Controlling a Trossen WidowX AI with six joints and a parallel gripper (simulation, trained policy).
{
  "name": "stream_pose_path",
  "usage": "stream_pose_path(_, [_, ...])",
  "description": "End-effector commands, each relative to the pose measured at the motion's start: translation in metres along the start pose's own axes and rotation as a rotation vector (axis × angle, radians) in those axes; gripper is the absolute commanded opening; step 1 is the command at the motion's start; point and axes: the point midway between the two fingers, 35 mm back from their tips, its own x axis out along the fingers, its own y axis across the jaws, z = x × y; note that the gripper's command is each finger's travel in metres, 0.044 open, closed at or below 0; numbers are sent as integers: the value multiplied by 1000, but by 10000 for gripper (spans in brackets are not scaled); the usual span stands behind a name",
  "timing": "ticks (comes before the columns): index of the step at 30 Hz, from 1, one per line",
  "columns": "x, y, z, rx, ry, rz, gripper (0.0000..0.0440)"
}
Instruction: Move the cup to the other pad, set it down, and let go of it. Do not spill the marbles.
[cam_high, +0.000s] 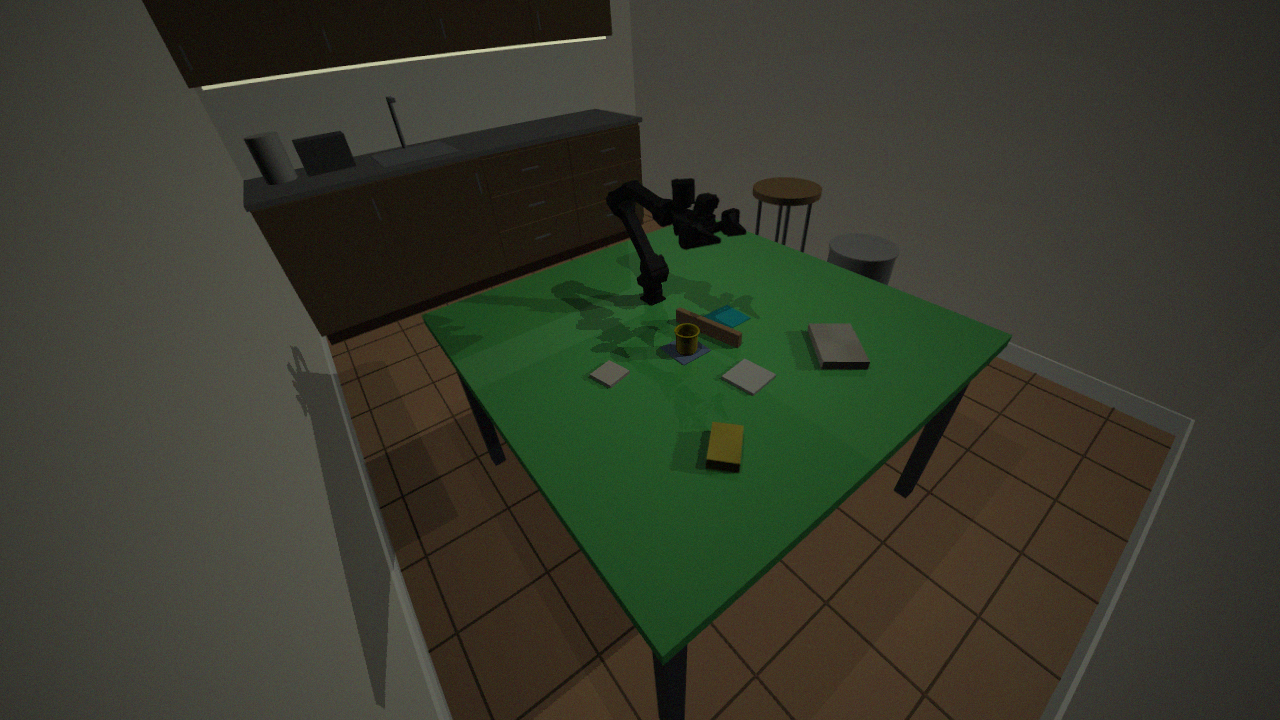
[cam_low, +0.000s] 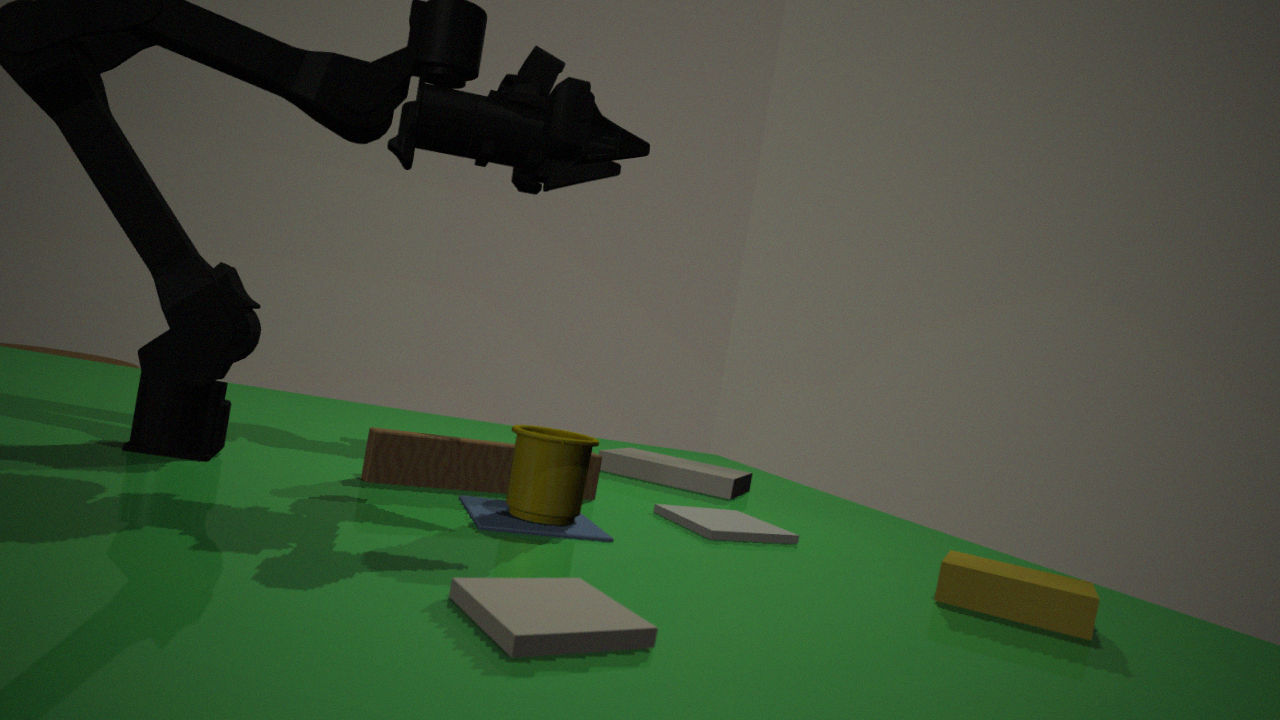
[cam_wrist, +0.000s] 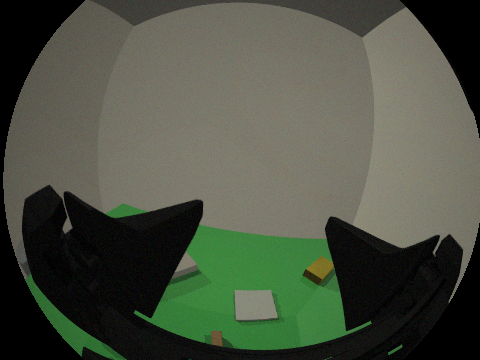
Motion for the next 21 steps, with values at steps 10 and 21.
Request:
stream_pose_path(10, [2, 6, -16, 41, 108, 2, 137])
stream_pose_path(21, [7, 20, -34, 95, 271, 34, 83])
